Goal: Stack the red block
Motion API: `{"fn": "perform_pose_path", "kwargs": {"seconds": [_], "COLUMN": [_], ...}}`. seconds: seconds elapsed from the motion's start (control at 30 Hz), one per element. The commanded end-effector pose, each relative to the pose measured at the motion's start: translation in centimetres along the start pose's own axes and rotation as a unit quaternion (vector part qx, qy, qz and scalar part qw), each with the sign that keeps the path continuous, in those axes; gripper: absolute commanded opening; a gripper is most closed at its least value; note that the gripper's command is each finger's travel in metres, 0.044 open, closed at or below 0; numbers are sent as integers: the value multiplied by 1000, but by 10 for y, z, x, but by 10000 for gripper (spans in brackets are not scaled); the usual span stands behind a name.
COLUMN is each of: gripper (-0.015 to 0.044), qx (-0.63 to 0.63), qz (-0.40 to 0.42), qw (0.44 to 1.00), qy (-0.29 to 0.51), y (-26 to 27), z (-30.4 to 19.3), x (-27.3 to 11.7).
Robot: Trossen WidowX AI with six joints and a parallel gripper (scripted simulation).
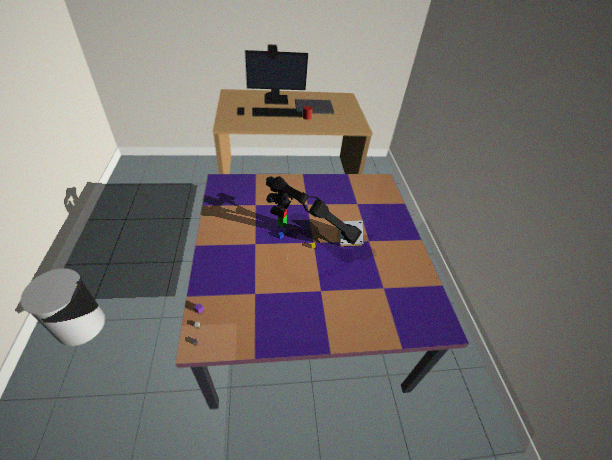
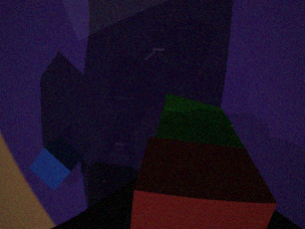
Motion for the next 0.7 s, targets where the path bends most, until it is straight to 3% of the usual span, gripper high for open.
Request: {"fn": "perform_pose_path", "kwargs": {"seconds": [0.0,0.1,0.67], "gripper": [0,0,440], "qx": [2,2,0], "qz": [2,2,0], "qw": [1000,1000,1000], "qy": [-1,-1,0], "y": [1,1,0], "z": [0,0,0], "x": [0,0,0]}}
Point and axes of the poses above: the point midway between the two fingers, 35 mm back from their tips, its own x axis out along the fingers, its own y axis across the jaws, z = x × y, the point moved 1 cm from there along -x, back along the fingers, and after that the axes turned 4 degrees about -x, right-handed, at the moved point
